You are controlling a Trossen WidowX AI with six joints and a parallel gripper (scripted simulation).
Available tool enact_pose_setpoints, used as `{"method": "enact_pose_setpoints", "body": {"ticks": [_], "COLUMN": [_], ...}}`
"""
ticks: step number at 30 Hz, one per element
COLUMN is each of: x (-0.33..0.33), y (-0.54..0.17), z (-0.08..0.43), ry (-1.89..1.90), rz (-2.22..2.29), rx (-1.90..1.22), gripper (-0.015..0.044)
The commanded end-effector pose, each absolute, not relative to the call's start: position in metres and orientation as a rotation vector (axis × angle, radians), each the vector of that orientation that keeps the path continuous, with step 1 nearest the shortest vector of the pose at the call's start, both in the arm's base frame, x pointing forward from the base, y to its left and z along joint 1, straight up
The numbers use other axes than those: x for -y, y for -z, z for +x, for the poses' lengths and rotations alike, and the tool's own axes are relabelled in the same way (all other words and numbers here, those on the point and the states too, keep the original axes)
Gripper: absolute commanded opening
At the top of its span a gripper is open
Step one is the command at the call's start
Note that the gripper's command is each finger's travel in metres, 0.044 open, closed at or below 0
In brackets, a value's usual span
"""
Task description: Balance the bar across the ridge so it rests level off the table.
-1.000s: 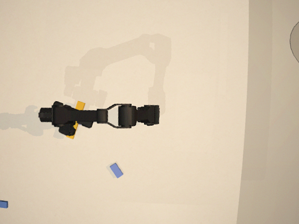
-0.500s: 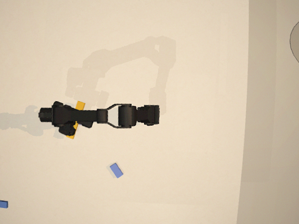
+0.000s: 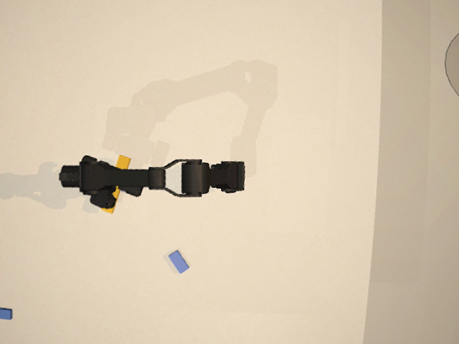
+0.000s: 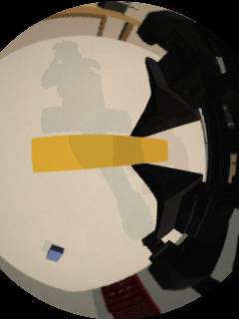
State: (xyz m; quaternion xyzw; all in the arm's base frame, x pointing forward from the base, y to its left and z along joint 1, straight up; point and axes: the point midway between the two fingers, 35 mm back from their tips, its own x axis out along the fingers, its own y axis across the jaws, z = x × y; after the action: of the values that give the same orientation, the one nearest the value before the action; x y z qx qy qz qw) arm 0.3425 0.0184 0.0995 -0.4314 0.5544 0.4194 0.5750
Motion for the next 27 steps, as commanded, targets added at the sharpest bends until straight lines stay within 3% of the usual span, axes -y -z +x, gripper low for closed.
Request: {"method": "enact_pose_setpoints", "body": {"ticks": [1,19,25,27], "x": [-0.0184,-0.0184,-0.0184,-0.0184], "y": [-0.0995,-0.0995,-0.0995,-0.0995], "z": [0.3425,0.3425,0.3425,0.3425], "ry": [-0.982,-0.982,-0.982,-0.982], "rz": [-1.01,-1.01,-1.01,-1.01], "rx": [-1.299,-1.299,-1.299,-1.299], "gripper": [0.0,0.0,0.0157,0.0167]}}
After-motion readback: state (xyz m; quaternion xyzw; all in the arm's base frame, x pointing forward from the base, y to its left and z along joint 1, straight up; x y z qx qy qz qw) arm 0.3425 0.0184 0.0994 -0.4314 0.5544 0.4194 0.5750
